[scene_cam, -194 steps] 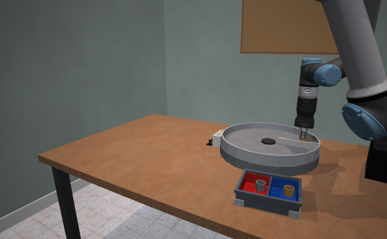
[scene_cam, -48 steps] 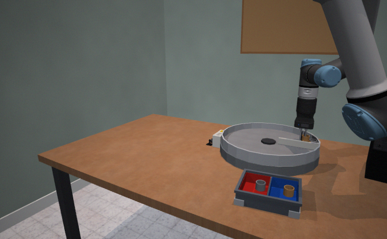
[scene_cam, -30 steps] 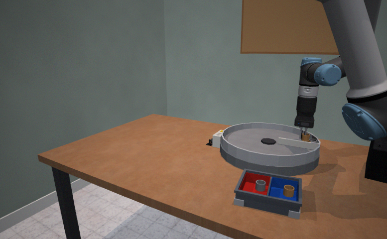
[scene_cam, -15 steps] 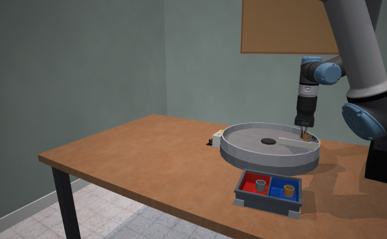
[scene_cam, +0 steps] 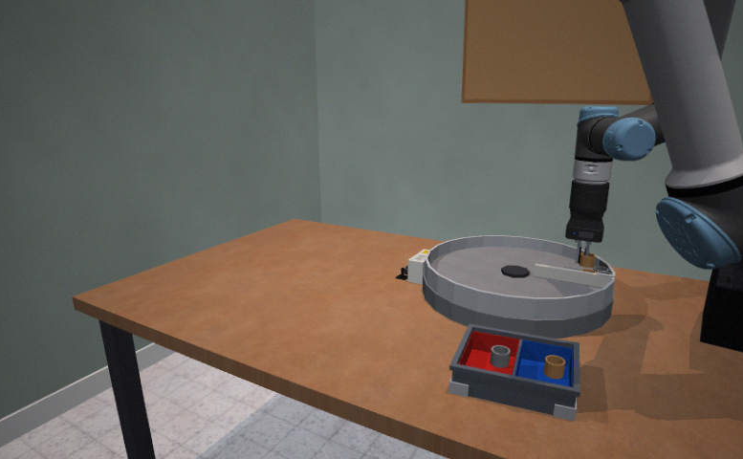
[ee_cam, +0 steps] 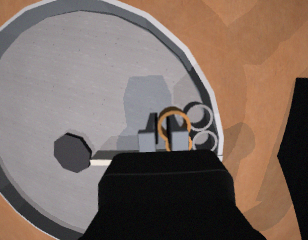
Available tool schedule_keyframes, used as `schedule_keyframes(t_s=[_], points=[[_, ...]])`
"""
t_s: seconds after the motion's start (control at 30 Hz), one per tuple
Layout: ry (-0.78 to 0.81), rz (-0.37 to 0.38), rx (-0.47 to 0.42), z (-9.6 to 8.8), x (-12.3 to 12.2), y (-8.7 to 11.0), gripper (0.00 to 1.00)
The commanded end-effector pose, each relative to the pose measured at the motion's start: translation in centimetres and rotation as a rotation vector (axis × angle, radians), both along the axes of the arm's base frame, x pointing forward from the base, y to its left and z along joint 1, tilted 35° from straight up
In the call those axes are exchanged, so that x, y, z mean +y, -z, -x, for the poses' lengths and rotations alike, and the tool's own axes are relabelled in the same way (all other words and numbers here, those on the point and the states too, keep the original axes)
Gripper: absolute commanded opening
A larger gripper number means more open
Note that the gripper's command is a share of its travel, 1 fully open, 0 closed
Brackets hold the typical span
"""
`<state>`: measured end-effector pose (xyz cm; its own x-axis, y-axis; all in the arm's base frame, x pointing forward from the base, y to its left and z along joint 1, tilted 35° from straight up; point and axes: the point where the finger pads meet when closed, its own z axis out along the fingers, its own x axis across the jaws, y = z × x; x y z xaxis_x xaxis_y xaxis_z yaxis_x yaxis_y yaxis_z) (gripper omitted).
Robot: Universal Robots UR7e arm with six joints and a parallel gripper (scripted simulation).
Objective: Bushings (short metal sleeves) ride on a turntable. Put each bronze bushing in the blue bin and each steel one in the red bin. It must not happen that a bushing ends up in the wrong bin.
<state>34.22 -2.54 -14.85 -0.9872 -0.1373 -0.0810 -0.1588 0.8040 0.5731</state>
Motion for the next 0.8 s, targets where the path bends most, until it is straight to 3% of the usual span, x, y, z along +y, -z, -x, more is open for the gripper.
schedule_keyframes(t_s=[0.0,0.3,0.47,0.57,0.77], points=[[0.0,0.001,-0.001,0.0,-0.1,-0.1,0.0],[0.0,0.001,-0.001,0.0,-0.1,-0.1,0.0],[0.0,0.001,-0.001,-0.1,-1.6,-2.3,0.0],[0.0,0.001,-0.001,-0.1,-1.6,-2.3,0.0],[0.0,0.001,-0.001,-0.1,-3.1,-4.4,0.0]])
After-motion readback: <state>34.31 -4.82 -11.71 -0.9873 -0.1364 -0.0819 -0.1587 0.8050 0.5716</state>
